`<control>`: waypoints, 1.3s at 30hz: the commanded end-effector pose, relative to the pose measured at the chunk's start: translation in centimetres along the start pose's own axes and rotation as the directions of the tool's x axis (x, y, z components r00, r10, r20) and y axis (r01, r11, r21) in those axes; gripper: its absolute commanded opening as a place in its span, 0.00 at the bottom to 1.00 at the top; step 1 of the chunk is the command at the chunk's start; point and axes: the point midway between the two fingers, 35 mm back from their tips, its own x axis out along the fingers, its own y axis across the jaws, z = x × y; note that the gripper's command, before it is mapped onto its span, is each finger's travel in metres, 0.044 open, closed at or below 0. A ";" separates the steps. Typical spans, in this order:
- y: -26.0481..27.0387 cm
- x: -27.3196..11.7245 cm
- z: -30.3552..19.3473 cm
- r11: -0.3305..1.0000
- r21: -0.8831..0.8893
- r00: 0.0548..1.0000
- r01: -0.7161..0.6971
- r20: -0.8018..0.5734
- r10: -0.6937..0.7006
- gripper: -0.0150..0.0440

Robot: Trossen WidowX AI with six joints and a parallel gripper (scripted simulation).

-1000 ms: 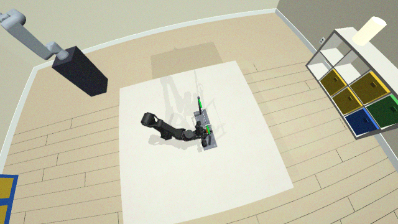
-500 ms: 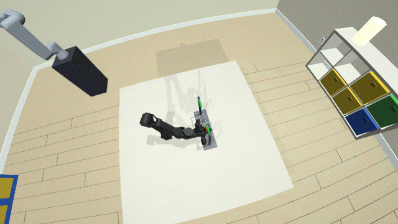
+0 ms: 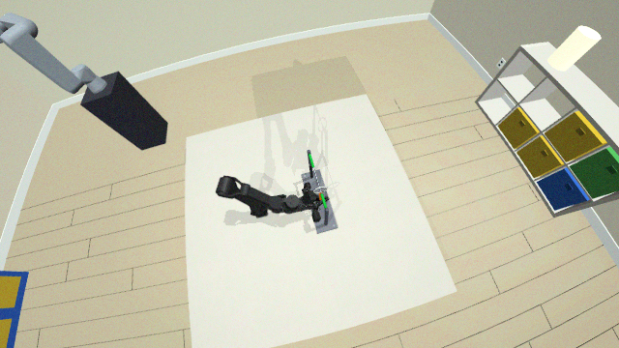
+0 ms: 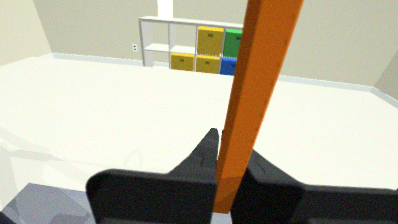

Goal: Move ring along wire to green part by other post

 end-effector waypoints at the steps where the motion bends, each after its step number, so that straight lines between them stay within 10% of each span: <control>1: 0.4 -0.1 -0.2 1.000 0.008 1.000 0.001 -0.006 -0.001 0.00; 39: 4.3 0.0 -0.1 1.000 0.011 1.000 -0.014 -0.008 0.014 0.00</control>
